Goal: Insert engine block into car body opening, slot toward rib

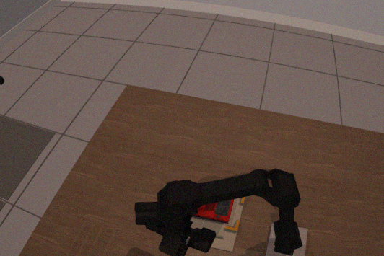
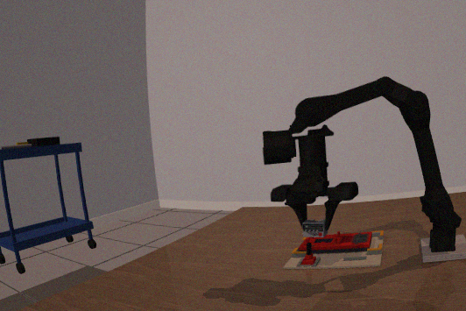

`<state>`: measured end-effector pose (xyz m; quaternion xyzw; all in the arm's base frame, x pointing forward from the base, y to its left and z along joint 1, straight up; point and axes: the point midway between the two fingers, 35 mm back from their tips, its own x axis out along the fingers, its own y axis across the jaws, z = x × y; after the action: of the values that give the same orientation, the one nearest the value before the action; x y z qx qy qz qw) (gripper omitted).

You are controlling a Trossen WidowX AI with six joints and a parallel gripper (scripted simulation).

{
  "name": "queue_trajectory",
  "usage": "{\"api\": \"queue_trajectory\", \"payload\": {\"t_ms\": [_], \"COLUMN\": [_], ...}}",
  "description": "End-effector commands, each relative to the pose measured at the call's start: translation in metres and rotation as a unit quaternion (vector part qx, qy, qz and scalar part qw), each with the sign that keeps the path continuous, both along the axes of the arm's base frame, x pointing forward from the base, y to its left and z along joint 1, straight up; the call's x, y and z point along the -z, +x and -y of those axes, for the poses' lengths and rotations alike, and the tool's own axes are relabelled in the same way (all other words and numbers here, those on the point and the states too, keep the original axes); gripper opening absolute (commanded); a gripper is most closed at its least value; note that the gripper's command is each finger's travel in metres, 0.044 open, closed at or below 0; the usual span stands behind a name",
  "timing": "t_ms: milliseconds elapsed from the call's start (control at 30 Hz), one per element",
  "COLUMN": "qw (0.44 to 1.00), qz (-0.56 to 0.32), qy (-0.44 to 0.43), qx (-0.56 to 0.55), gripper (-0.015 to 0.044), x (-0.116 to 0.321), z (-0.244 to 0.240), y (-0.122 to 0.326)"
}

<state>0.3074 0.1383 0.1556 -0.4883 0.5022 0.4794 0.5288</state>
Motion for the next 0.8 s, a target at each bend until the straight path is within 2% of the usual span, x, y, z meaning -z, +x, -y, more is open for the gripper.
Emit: {"api": "queue_trajectory", "payload": {"t_ms": [0,367,767], "qw": [0.997,0.963,0.887], "qz": [-0.002,-0.005,-0.009], "qy": [0.005,0.012,0.018], "qx": [0.082,0.269,0.462], "gripper": [0.0000,0.0000,0.0000], "x": [0.0007,0.0022,0.0038], "z": [-0.0002,-0.0001,0.0000], "y": [-0.0005,-0.0006,-0.0007]}}
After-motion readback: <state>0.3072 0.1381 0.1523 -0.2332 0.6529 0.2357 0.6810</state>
